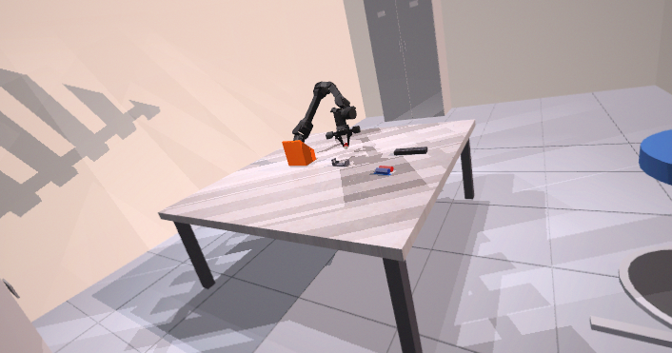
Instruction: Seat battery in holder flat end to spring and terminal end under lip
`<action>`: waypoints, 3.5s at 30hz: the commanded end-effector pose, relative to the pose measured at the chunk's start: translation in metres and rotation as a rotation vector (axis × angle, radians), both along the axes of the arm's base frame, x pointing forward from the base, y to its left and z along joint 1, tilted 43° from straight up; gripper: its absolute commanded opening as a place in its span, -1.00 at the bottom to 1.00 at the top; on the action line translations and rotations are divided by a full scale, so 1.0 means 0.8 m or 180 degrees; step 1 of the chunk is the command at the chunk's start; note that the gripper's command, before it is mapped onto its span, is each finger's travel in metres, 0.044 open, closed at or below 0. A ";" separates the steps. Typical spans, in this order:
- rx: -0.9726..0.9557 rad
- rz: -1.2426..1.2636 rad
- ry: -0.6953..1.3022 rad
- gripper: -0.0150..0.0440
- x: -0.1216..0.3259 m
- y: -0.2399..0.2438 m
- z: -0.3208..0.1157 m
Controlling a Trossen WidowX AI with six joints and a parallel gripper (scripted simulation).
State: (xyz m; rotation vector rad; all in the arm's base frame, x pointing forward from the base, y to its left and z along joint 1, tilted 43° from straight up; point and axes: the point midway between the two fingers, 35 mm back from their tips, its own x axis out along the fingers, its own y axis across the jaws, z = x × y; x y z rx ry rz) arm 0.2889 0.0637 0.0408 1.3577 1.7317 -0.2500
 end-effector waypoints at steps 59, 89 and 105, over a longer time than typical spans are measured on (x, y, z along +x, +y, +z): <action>-0.0866 -0.4797 0.5178 -0.24 0.014 -0.080 -0.109; -0.1393 -0.4497 0.5381 -0.24 0.022 -0.071 -0.120; -0.1704 -0.4307 0.5495 -0.24 0.025 -0.066 -0.125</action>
